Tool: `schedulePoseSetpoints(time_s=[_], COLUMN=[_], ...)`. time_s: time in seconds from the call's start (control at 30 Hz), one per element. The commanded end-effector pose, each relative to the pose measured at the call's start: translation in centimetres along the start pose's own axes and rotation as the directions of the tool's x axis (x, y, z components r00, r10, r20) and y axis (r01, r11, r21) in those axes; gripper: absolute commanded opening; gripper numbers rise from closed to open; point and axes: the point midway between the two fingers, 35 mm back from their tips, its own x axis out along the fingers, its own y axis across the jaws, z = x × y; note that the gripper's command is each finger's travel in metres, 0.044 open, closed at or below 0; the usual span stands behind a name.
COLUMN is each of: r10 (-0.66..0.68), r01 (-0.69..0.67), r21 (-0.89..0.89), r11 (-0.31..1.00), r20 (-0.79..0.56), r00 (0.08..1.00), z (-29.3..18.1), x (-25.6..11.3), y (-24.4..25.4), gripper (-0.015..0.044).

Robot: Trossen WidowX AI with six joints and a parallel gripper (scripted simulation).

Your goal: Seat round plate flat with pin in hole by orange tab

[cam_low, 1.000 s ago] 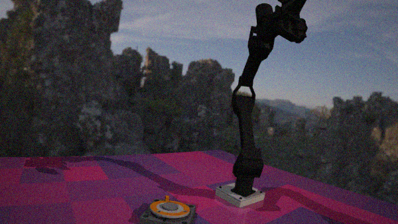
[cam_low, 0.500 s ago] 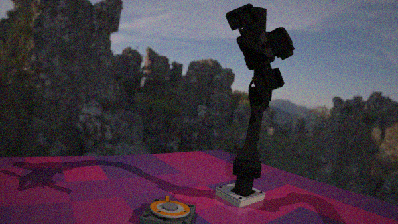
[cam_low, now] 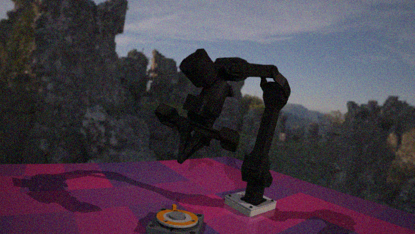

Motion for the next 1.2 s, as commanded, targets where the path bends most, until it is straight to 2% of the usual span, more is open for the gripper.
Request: schedulePoseSetpoints(time_s=[0.0, 0.07, 0.13, 0.2, 0.53, 0.87, 1.17], r10=[0.051, 0.088, 0.168, 0.226, 0.233, 0.233, 0.233], r01=[0.001, 0.025, 0.094, 0.150, 0.159, 0.159, 0.159], r21=[0.240, 0.356, 0.528, 0.614, 0.624, 0.624, 0.624], r11=[0.971, 0.934, 0.844, 0.775, 0.765, 0.765, 0.765], r20=[-0.209, -0.298, -0.426, -0.491, -0.498, -0.498, -0.498], r00=[0.977, 0.950, 0.889, 0.842, 0.835, 0.835, 0.835], z=[-5.6, -8.3, -12.6, -15.2, -15.5, -17.7, -17.8], x=[2.5, 3.2, 3.9, 4.0, 4.2, 8.0, 8.3], y=[-0.9, -1.2, -1.3, -1.1, -1.6, -0.8, -1.1], gripper=[0.0000, 0.0000, 0.0000, 0.0000, 0.0000, 0.0000, 0.0000])
